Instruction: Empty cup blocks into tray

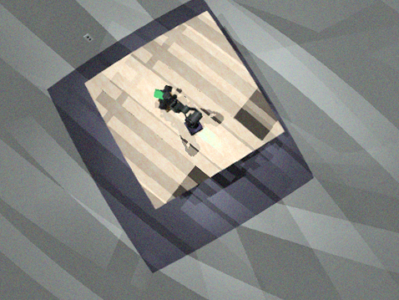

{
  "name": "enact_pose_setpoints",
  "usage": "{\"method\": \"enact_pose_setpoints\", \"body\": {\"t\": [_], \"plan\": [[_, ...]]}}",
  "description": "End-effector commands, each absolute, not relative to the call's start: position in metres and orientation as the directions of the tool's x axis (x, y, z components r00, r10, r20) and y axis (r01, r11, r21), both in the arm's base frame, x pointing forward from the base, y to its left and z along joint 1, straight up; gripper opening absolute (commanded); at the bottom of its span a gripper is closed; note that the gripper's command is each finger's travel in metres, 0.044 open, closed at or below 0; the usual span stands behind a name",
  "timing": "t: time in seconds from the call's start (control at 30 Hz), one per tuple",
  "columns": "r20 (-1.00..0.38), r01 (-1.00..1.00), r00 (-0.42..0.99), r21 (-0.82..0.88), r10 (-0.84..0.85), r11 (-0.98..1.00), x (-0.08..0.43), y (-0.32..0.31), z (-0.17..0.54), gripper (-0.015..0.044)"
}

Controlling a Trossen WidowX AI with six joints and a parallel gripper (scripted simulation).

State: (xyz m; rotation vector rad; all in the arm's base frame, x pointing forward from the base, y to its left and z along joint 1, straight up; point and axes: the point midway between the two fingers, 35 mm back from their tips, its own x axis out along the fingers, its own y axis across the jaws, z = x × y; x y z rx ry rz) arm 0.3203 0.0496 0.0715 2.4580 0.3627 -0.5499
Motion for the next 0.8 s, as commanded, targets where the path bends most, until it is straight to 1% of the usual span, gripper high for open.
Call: {"method": "enact_pose_setpoints", "body": {"t": [0.0,0.57,0.77], "plan": [[-0.458,0.339,0.88,0.418,0.126,-0.843,0.3211,0.0493,0.072,0.0],[-0.458,0.196,0.88,0.108,0.126,-0.975,0.3224,0.05,0.0708,0.0],[-0.458,0.19,0.88,0.095,0.126,-0.977,0.3225,0.0501,0.0708,0.0]]}}
